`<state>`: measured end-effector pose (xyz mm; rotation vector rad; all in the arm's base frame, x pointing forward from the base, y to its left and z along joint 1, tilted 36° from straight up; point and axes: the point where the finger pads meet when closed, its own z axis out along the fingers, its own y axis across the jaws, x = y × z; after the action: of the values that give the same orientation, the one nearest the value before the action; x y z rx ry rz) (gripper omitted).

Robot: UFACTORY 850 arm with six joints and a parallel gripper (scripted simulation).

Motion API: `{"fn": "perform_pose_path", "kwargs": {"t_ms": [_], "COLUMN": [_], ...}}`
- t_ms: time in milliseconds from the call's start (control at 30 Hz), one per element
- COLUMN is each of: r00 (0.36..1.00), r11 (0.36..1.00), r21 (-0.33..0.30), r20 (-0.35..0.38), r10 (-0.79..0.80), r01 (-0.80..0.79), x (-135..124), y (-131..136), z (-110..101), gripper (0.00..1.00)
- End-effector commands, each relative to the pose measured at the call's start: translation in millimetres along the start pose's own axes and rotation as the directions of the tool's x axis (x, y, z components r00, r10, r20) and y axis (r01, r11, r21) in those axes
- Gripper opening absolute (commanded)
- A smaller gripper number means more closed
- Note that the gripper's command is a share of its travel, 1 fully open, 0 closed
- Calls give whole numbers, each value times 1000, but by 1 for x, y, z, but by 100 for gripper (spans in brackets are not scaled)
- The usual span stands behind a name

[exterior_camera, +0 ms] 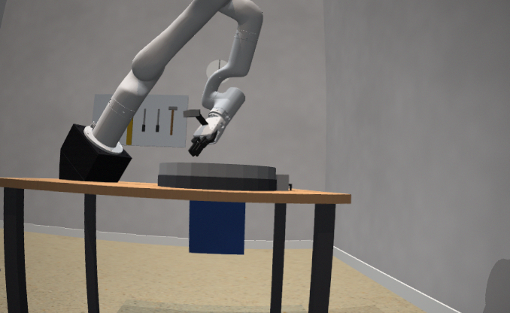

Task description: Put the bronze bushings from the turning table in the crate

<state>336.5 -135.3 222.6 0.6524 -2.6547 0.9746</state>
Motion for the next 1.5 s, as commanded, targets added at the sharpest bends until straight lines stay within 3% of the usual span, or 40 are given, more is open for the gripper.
{"fn": "perform_pose_path", "kwargs": {"t_ms": [0,900,1133,1467], "r00": [1000,1000,1000,1000], "r11": [1000,1000,1000,1000], "r21": [7,7,7,7], "r20": [0,-3,-3,-3], "r10": [-4,-5,-5,-5], "r01": [4,5,5,5], "x": [0,1,-13,-14], "y": [0,1,0,0], "z": [0,1,19,19], "gripper": [13,13,13,13]}}
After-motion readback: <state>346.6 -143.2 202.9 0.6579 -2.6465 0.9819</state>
